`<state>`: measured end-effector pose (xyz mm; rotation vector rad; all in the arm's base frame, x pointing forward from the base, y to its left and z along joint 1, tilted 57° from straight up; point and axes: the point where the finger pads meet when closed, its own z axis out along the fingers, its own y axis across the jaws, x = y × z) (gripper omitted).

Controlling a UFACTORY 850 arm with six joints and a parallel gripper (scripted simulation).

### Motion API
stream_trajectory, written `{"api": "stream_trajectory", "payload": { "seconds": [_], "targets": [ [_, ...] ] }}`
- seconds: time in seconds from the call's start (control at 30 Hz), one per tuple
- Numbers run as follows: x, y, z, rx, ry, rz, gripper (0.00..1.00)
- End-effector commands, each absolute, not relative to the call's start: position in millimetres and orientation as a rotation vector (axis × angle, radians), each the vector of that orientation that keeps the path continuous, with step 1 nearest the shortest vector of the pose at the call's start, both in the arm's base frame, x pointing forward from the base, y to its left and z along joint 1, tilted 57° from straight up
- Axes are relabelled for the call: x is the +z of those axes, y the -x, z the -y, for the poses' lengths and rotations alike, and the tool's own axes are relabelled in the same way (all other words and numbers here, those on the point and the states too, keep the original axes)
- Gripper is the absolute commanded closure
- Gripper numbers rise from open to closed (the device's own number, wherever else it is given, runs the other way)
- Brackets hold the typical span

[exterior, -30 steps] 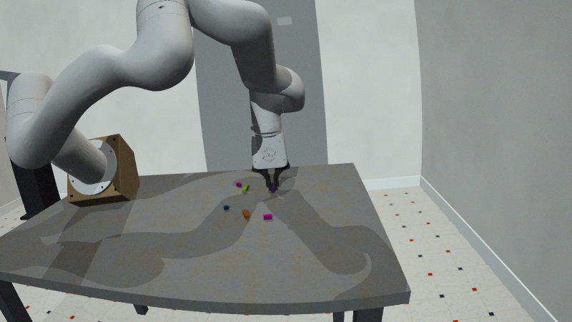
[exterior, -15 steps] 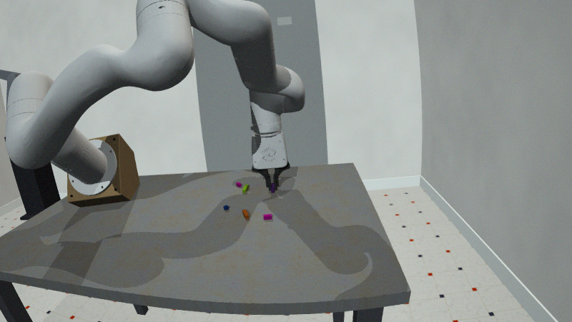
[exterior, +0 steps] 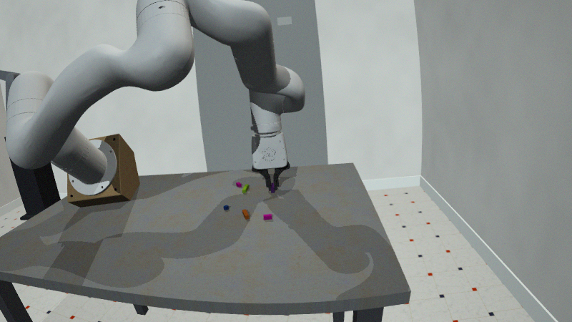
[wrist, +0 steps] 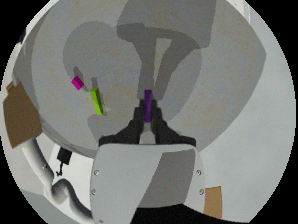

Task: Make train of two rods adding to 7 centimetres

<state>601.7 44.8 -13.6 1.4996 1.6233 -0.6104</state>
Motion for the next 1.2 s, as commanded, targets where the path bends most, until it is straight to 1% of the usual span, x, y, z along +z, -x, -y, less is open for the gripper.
{"api": "stream_trajectory", "payload": {
  "seconds": [0.0,0.37,0.67,1.17],
  "targets": [
    [-12.9,-602.0,-46.0,-0.609,-1.499,-1.623,0.96],
    [9.6,-592.0,-79.3,-0.609,-1.499,-1.623,0.96],
    [39.2,-578.7,-123.0,-0.609,-1.499,-1.623,0.96],
    [43.6,-574.7,-123.6,-0.596,-1.515,-1.604,0.96]
  ]
}}
